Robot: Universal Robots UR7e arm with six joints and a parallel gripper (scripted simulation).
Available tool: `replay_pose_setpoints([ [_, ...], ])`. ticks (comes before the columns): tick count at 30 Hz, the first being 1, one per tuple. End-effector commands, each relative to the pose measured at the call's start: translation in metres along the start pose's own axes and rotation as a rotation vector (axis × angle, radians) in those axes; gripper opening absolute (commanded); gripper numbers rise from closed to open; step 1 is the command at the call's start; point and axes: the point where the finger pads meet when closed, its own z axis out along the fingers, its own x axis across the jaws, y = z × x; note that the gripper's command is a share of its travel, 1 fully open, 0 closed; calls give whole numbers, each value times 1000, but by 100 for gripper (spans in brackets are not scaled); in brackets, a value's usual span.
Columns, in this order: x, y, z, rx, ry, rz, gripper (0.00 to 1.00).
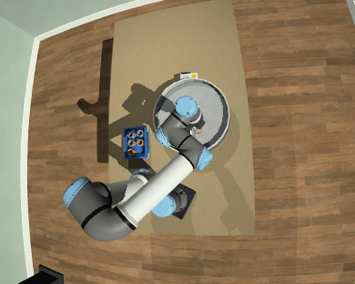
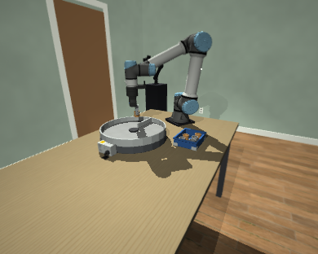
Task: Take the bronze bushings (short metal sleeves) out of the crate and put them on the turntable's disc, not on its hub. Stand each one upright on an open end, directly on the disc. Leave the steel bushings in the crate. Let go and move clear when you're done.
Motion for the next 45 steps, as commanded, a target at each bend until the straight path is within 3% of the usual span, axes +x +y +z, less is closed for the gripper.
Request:
replay_pose_setpoints([
  [1,-6,11,0,-1,0,0,0],
  [45,-9,16,0,-1,0,0,0],
])
